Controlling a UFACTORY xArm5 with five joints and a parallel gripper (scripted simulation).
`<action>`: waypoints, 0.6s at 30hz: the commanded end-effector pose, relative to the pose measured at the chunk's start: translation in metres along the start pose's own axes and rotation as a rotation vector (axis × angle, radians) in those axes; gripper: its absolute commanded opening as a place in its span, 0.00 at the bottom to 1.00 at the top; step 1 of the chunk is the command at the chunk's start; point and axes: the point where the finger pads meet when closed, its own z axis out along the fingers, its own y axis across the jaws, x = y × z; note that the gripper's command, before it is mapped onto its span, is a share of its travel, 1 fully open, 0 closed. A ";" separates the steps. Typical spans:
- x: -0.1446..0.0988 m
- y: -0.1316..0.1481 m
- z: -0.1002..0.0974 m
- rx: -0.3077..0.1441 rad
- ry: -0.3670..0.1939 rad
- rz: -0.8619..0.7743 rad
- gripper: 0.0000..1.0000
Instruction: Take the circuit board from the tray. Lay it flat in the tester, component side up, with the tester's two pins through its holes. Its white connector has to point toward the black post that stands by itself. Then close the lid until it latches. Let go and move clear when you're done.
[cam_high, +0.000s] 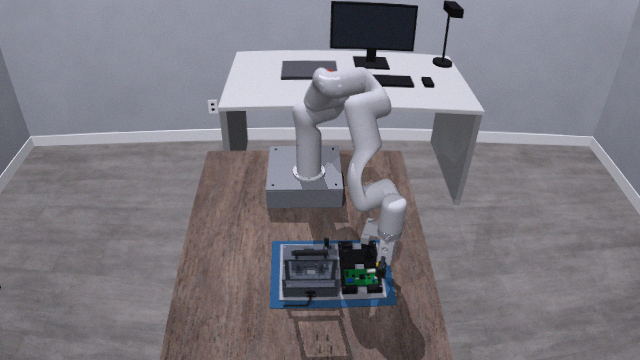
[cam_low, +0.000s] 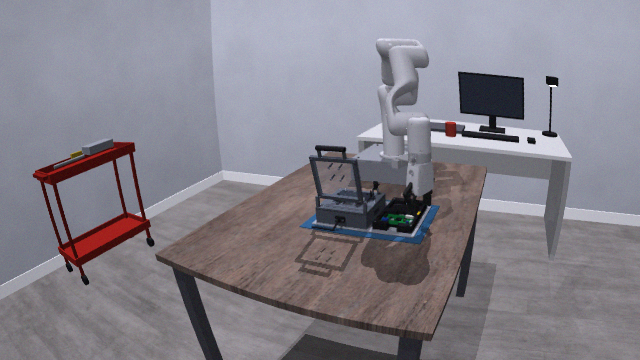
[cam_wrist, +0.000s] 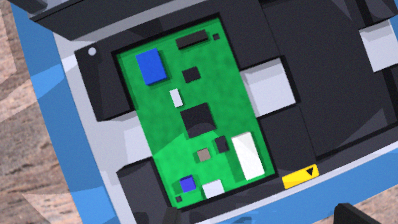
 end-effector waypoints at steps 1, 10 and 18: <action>0.001 -0.002 -0.002 0.003 -0.003 0.000 1.00; 0.017 -0.011 -0.002 0.003 -0.004 0.000 1.00; 0.033 -0.019 -0.002 0.002 -0.004 0.000 1.00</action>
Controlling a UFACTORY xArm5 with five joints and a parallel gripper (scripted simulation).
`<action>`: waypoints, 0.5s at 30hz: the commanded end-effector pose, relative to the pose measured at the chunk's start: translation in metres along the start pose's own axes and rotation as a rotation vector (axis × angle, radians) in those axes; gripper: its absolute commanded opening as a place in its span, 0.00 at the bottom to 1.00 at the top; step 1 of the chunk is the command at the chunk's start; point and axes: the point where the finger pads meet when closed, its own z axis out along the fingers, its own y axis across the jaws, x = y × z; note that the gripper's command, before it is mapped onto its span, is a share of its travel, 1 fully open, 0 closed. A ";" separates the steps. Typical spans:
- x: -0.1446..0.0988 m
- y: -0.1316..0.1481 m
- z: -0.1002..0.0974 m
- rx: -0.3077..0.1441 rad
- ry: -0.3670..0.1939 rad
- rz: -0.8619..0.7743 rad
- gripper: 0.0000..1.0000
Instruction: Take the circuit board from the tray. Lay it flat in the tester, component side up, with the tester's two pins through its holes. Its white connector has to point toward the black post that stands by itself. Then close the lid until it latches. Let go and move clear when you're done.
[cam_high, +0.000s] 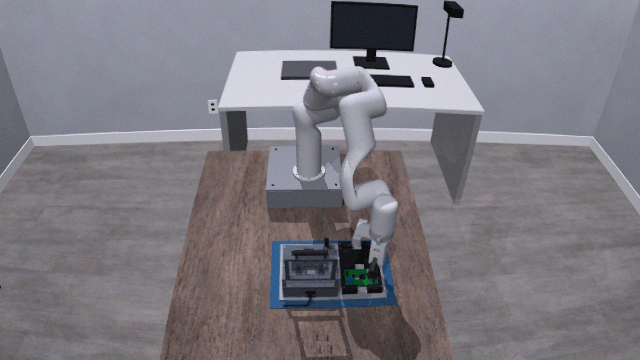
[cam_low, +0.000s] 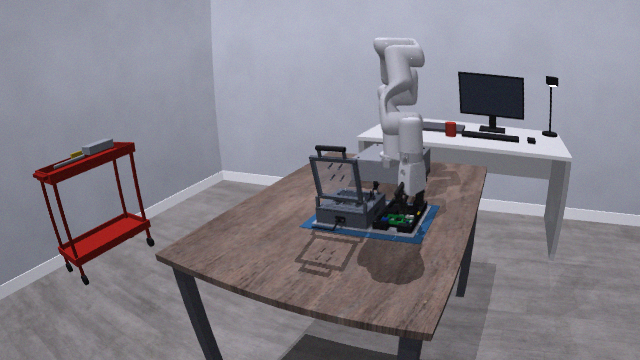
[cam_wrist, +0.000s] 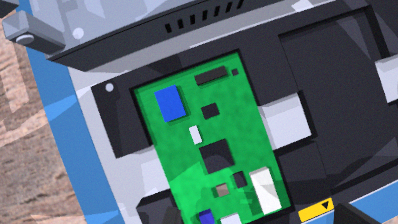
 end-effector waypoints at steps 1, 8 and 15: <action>0.012 -0.008 -0.002 0.003 -0.003 0.000 1.00; 0.029 -0.017 -0.002 0.003 -0.004 0.000 1.00; 0.036 -0.021 -0.002 0.003 -0.004 0.000 1.00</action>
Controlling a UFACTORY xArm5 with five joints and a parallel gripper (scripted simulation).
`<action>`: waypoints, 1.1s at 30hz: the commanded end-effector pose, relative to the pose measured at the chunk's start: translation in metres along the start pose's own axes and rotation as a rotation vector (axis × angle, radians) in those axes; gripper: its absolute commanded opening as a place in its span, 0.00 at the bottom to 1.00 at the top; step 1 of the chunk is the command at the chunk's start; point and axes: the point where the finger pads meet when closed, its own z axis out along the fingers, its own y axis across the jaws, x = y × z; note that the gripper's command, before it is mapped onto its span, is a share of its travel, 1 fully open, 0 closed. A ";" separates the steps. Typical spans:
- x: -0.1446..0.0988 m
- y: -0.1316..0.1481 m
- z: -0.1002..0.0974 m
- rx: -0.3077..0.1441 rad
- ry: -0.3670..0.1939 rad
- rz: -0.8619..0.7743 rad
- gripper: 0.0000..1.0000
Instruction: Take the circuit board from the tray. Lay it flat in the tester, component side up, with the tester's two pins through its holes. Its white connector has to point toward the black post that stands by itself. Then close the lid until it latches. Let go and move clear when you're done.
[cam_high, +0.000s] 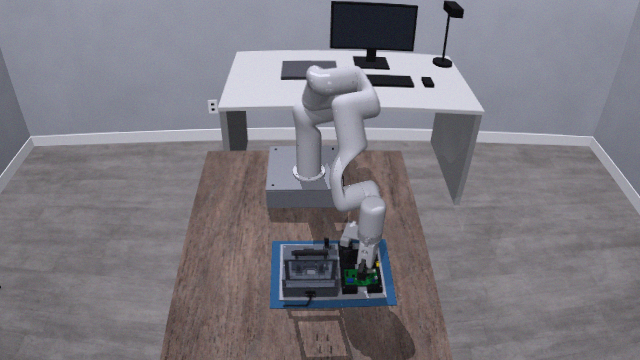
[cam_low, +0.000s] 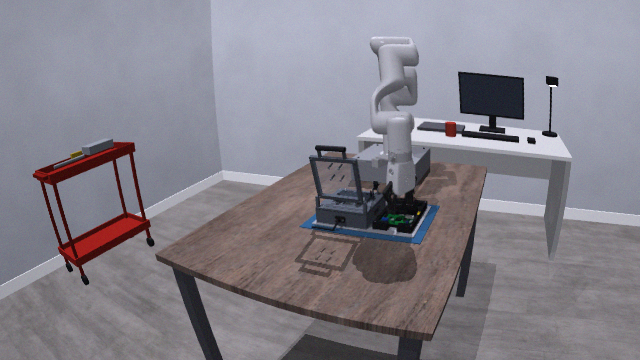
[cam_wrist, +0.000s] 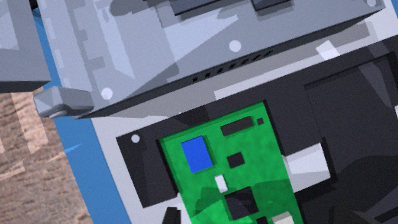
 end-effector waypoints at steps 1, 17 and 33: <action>0.005 -0.005 -0.002 0.003 -0.003 0.000 1.00; 0.008 -0.006 -0.002 0.003 -0.003 0.005 1.00; 0.008 -0.006 -0.002 0.003 -0.003 0.170 1.00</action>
